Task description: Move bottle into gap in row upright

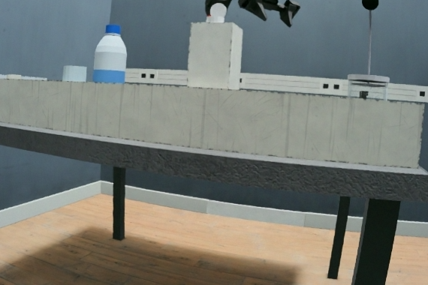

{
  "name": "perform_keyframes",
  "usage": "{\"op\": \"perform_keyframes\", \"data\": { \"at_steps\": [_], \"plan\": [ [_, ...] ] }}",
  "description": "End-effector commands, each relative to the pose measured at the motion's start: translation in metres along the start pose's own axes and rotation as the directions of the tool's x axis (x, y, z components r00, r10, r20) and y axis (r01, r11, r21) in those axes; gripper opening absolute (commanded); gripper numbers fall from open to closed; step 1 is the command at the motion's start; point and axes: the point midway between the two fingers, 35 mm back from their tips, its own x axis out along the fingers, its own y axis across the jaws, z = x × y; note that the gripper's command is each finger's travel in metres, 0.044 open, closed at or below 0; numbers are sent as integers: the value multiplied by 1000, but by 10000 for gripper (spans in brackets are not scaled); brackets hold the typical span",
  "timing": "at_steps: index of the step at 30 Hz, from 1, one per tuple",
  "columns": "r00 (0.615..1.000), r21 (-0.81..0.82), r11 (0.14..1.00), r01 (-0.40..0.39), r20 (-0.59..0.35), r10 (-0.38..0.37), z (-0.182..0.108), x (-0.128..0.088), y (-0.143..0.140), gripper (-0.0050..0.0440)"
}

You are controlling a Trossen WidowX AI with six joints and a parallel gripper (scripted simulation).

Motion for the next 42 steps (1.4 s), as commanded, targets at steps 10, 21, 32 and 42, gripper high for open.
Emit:
{"op": "perform_keyframes", "data": {
  "at_steps": [10,21,32,42],
  "plan": [
    [1000,2,1000,0,26,0,6,-9,-1,400],
    [996,49,997,67,48,-69,-4,-22,-6,304],
    [922,291,909,299,160,-354,-46,-73,-37,40],
    [811,490,783,384,227,-539,-87,-107,-60,0]
  ]
}}
